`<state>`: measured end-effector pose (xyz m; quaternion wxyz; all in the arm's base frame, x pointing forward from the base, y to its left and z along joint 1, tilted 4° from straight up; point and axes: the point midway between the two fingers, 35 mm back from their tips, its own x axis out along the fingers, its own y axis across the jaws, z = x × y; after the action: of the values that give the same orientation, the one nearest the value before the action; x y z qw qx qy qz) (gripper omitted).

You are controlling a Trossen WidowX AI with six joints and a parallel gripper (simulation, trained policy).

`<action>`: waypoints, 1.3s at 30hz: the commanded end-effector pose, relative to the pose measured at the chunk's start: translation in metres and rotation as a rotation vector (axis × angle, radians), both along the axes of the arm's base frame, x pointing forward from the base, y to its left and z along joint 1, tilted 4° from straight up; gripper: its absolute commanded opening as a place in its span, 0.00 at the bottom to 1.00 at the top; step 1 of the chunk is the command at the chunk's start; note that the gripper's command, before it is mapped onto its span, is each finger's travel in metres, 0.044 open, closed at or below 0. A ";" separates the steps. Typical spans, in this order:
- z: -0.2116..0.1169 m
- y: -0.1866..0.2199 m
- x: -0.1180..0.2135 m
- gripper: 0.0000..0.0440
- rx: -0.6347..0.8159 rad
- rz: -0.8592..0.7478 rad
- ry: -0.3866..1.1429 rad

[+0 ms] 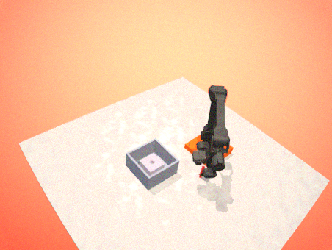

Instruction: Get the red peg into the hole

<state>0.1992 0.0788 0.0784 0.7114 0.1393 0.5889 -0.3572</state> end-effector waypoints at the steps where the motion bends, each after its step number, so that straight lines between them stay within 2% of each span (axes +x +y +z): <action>1: -0.021 0.002 -0.003 1.00 0.010 0.015 0.019; 7: -0.046 0.001 -0.006 1.00 0.024 0.017 0.024; 10: -0.056 -0.001 -0.009 0.92 0.027 0.017 0.038; 17: -0.073 -0.004 -0.017 0.52 0.032 0.001 0.085; 26: -0.075 -0.009 -0.025 0.00 0.010 -0.012 0.145; 39: -0.020 -0.032 -0.010 0.00 -0.087 0.027 0.081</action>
<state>0.1850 0.0538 0.0417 0.6880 0.0924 0.6140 -0.3757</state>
